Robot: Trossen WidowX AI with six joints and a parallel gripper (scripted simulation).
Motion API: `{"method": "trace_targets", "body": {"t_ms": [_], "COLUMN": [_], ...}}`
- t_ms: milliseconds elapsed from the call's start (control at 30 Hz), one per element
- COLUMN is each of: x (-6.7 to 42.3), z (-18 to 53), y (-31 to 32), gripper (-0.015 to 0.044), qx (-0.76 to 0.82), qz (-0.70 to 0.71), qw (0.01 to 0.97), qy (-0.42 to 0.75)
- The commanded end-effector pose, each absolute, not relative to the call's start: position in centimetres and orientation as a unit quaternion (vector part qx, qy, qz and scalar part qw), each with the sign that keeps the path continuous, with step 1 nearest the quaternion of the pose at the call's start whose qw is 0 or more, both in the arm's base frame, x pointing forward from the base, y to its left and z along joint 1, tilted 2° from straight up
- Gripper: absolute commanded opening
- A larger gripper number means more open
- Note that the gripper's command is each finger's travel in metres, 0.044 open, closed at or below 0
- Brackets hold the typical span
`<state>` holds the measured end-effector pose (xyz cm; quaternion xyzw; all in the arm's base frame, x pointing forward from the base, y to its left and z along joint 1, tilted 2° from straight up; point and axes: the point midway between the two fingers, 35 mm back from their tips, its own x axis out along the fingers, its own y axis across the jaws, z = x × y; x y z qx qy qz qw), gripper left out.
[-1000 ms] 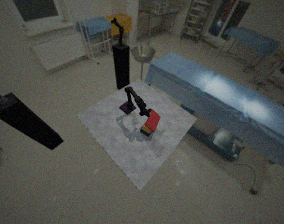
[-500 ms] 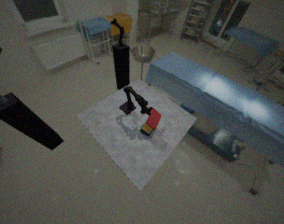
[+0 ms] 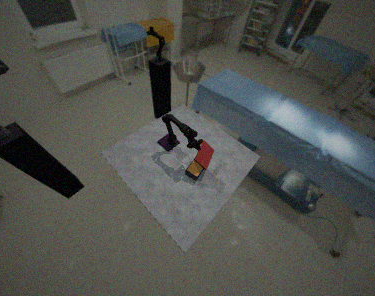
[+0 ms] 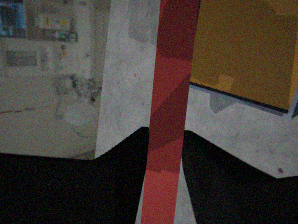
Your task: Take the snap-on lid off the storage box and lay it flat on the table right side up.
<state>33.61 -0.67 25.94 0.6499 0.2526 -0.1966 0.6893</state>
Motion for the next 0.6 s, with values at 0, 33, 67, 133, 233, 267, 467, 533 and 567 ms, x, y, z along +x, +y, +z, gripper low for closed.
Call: {"method": "trace_targets", "body": {"t_ms": [0,33,67,133,233,267,467,533,567], "x": [33.4,33.4,33.4,33.3,33.2,33.2,33.0,32.9,32.9], "z": [26.0,26.0,26.0,26.0,26.0,26.0,25.9,25.9,25.9], "y": [0.2,0.4,0.6,0.9,1.5,1.7,2.9,3.3,3.5], "gripper": [0.0,0.0,0.0,0.0,0.0,0.0,0.0,0.0,0.0], "qx": [0.652,0.652,0.652,0.652,0.653,0.653,0.653,0.653,0.653], "qz": [-0.196,-0.196,-0.196,-0.196,-0.196,-0.196,-0.195,-0.195,-0.195], "qw": [0.689,0.689,0.689,0.689,0.689,0.688,0.688,0.688,0.688], "qy": [0.249,0.249,0.249,0.249,0.249,0.249,0.249,0.249,0.249]}}
